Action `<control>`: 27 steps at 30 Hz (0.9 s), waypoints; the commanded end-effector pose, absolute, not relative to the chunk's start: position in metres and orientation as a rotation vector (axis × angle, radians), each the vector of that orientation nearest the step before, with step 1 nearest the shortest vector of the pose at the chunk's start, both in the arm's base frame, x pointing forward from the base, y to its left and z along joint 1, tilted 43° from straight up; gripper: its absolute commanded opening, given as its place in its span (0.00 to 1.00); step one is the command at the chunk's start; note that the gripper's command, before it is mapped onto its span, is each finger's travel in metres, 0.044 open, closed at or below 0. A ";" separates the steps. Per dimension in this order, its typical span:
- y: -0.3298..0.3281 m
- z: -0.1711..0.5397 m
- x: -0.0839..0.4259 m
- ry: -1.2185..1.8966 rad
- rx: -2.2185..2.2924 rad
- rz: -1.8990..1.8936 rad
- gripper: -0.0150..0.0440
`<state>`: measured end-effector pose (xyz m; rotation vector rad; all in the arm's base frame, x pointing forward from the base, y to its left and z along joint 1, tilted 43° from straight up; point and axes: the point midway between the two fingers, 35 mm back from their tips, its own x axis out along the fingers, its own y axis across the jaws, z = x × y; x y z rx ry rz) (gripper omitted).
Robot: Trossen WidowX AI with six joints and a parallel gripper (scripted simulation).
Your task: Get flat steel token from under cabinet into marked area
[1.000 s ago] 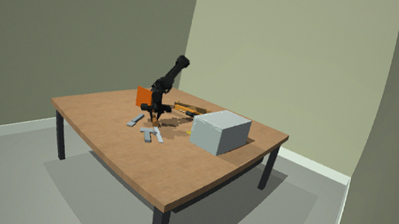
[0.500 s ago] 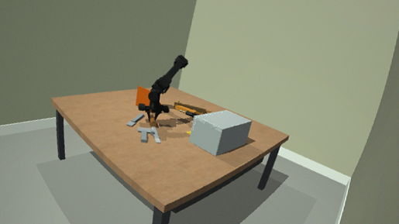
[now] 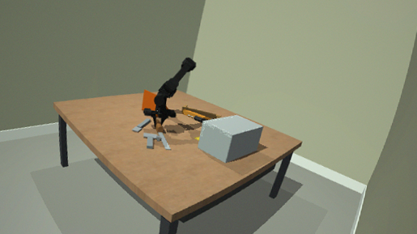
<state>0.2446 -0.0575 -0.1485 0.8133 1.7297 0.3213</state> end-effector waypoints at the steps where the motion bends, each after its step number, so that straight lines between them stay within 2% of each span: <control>1: -0.058 -0.148 0.246 1.717 0.787 0.350 0.25; 27: -0.058 -0.148 0.246 1.650 0.636 0.518 0.25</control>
